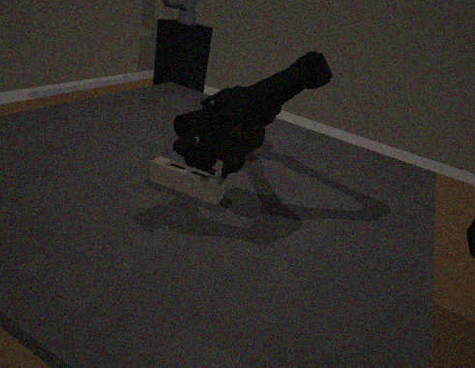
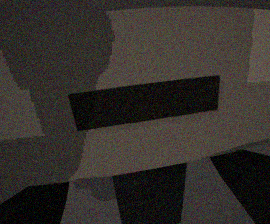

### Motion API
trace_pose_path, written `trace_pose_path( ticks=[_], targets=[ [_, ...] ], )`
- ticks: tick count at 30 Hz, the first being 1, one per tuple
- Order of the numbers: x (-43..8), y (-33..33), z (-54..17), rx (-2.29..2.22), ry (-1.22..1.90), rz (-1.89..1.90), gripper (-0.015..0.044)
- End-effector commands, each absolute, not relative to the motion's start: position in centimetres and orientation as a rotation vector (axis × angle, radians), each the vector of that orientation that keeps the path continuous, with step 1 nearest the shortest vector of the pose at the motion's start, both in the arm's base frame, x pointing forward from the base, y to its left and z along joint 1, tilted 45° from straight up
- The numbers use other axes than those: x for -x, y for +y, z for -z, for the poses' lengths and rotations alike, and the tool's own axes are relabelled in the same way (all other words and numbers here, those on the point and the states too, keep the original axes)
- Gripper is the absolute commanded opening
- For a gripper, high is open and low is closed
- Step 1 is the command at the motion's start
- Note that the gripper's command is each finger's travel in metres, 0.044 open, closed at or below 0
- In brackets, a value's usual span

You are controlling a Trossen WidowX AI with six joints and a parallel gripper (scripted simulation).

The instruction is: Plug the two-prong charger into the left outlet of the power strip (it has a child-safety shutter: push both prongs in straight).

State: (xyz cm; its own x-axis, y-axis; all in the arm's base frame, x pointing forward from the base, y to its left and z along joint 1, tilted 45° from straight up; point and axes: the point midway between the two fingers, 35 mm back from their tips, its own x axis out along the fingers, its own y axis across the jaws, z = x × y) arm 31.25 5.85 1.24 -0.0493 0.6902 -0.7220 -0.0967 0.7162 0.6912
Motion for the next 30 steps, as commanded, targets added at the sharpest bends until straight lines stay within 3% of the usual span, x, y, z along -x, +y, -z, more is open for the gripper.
trace_pose_path(
  ticks=[1, 30],
  targets=[
    [-31.01, 5.89, -1.2, -0.513, 1.491, -0.689, 0.044],
    [-30.16, 5.85, -1.09, -0.509, 1.47, -0.693, 0.044]
  ],
)
